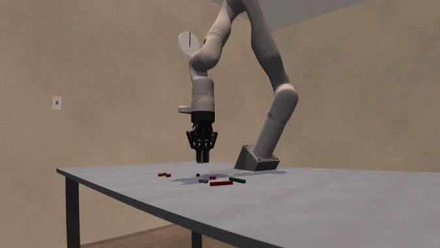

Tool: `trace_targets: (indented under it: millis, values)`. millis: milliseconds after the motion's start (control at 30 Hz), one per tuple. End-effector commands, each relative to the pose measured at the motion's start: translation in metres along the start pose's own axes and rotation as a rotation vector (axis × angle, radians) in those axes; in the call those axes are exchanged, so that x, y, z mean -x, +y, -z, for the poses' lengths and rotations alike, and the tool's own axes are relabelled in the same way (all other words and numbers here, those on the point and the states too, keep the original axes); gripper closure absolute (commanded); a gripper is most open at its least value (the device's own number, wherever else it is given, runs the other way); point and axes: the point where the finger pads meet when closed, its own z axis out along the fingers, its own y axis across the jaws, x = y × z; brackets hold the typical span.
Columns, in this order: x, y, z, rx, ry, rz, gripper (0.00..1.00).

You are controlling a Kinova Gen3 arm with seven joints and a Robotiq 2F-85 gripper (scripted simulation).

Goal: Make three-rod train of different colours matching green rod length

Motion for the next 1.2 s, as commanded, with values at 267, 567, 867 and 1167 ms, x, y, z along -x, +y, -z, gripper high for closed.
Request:
trace_targets:
  millis: [267,567,867,1167]
  values:
    - [0.001,0.001,-0.016,0.003,-0.003,0.002,0.76]
    - [0.001,0.001,-0.027,0.003,-0.003,0.002,0.76]
    - [0.001,0.001,-0.038,0.003,-0.003,0.002,0.76]
    - [0.001,0.001,-0.043,0.003,-0.003,0.002,0.76]
